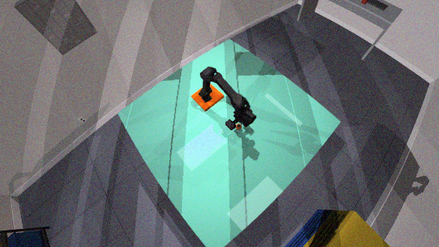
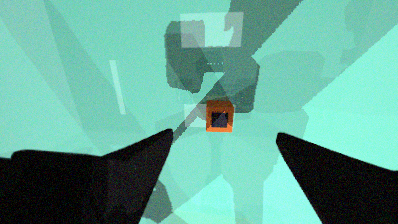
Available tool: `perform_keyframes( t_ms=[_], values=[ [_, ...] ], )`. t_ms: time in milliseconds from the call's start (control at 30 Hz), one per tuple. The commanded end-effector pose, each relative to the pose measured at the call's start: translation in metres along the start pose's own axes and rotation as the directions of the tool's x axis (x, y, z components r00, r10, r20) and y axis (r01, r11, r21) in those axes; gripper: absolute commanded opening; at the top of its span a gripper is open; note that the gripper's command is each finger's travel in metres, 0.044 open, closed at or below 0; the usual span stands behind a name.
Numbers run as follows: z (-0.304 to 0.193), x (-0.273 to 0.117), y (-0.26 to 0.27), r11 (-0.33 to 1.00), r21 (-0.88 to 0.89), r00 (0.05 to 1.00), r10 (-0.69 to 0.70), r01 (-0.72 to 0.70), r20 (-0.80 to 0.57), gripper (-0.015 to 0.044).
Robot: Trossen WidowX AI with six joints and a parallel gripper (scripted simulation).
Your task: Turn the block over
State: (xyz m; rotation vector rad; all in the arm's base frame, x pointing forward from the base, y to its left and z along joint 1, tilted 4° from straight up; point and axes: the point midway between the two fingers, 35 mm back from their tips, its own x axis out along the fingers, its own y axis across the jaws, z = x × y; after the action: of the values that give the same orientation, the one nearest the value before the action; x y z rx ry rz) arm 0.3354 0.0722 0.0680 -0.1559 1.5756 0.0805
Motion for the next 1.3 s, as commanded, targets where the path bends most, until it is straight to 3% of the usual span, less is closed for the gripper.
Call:
perform_keyframes(
  t_ms=[0, 900, 1267],
  values=[
    [0.000, 0.006, 0.000, 1.000, -0.006, 1.000, 0.002, -0.002, -0.002, 0.0440],
    [0.000, 0.053, 0.000, 1.000, -0.006, 1.000, 0.002, -0.002, -0.002, 0.0440],
    [0.000, 0.053, 0.000, 1.000, -0.006, 1.000, 0.002, -0.002, -0.002, 0.0151]
  ],
)
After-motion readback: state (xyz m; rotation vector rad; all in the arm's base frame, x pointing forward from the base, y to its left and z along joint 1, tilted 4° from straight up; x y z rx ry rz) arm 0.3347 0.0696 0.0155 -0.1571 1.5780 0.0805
